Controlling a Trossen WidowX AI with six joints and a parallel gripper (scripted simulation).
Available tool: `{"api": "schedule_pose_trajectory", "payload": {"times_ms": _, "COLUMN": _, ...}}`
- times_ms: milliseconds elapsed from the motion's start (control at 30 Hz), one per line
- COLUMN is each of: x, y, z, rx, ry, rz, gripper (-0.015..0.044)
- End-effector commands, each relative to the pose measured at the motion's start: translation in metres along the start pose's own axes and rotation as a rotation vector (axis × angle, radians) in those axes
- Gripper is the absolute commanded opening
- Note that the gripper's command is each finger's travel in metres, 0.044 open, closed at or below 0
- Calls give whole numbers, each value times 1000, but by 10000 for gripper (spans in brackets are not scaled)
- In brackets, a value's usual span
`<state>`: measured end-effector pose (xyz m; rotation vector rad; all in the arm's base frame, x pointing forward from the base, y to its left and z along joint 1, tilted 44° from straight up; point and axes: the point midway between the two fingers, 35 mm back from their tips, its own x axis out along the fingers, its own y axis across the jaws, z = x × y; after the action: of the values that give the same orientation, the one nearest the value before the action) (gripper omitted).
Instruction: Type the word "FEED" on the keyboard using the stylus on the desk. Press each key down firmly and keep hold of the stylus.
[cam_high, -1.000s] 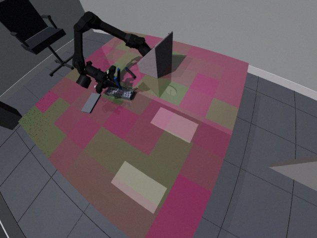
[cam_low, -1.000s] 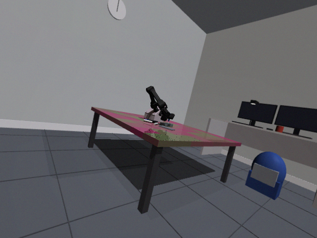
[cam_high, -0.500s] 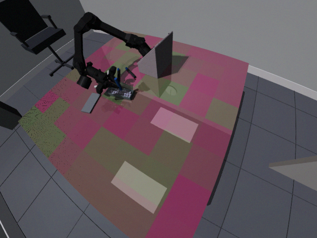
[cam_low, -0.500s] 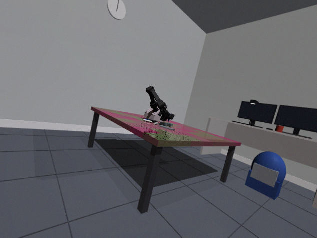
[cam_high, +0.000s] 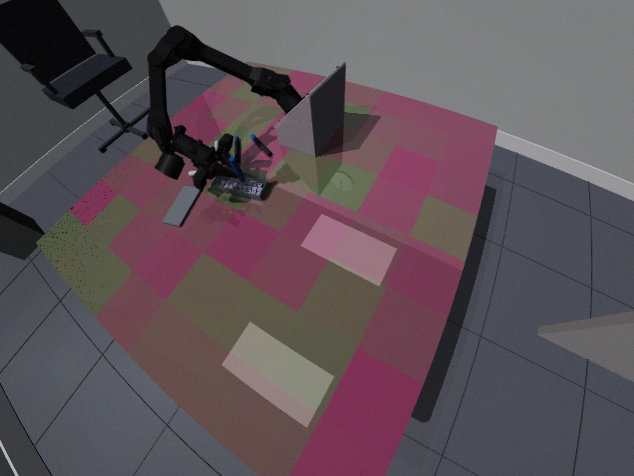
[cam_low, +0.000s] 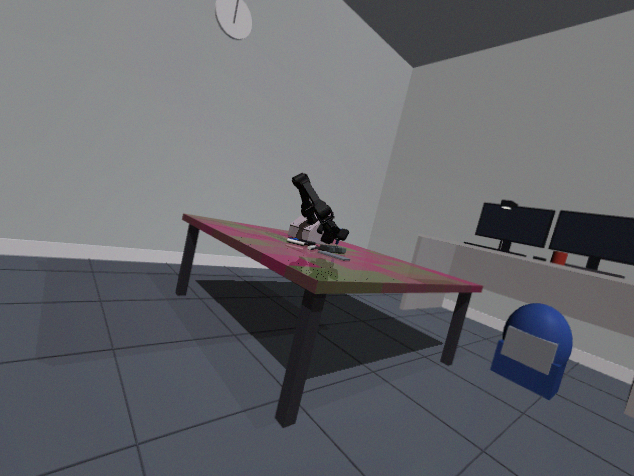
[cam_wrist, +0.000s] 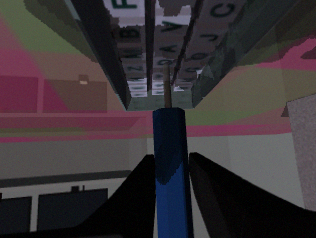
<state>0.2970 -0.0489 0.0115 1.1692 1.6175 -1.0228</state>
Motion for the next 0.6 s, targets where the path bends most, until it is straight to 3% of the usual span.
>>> {"api": "schedule_pose_trajectory", "payload": {"times_ms": 0, "x": 2, "y": 0, "z": 3, "rx": -5, "ry": -2, "rz": -3, "gripper": 81}}
{"api": "schedule_pose_trajectory", "payload": {"times_ms": 567, "x": -10, "y": 1, "z": -18, "rx": -5, "ry": -1, "rz": -2, "gripper": 81}}
